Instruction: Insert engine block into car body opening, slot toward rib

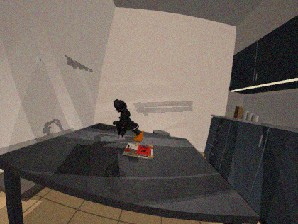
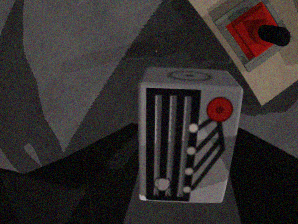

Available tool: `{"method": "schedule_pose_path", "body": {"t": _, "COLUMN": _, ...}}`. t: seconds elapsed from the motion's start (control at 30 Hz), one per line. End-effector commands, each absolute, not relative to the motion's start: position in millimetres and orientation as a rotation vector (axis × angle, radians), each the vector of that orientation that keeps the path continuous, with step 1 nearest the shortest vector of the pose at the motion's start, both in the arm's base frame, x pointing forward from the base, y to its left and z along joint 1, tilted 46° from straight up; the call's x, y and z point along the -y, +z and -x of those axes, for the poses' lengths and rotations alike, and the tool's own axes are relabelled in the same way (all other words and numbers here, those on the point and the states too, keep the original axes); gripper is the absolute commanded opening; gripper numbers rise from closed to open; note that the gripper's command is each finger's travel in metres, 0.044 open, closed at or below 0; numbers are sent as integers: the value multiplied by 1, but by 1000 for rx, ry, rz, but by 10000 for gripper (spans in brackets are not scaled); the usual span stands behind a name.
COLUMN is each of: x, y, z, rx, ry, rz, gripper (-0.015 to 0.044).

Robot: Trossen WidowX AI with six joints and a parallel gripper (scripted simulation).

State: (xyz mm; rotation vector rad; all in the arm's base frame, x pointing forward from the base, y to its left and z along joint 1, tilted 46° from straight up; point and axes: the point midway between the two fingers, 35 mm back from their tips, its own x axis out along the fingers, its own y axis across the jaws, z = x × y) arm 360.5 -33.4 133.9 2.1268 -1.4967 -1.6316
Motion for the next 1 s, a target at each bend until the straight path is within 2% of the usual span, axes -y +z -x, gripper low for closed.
{"method": "schedule_pose_path", "body": {"t": 0.0, "x": 23, "y": 143, "z": -360, "rx": 1496, "ry": -1631, "rz": -2136, "gripper": 0}}
{"method": "schedule_pose_path", "body": {"t": 0.27, "x": 13, "y": 152, "z": -358, "rx": 1520, "ry": -1621, "rz": -2143, "gripper": 0}}
{"method": "schedule_pose_path", "body": {"t": 0.97, "x": -13, "y": 100, "z": -365, "rx": 2292, "ry": -1229, "rz": -2409, "gripper": 0}}
